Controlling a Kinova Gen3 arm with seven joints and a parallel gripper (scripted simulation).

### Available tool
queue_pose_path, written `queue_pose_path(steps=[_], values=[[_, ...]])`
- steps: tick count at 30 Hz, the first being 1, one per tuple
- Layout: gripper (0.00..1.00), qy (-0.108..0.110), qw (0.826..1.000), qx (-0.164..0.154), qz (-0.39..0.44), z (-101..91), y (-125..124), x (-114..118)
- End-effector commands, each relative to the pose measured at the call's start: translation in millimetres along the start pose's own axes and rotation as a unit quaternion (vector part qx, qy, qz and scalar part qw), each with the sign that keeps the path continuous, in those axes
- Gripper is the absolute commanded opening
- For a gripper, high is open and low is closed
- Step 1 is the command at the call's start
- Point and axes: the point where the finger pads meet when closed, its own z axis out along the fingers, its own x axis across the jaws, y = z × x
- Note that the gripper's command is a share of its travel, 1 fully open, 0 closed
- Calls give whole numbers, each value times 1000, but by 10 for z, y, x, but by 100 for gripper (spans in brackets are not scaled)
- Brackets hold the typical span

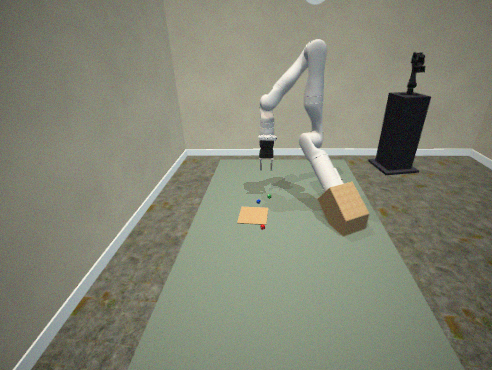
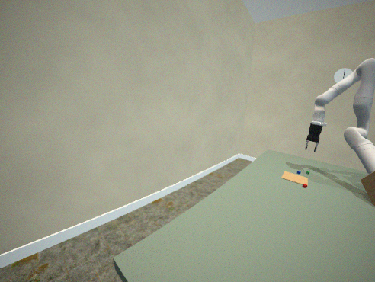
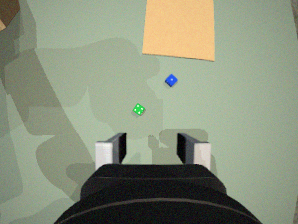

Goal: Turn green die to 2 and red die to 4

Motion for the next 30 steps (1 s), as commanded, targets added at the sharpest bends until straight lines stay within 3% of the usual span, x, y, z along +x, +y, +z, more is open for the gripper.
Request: queue_pose_path(steps=[1,30], values=[[100,-2,1000,-3,1,9,9,-12],[100,-13,1000,-12,8,85,-89,-140]])
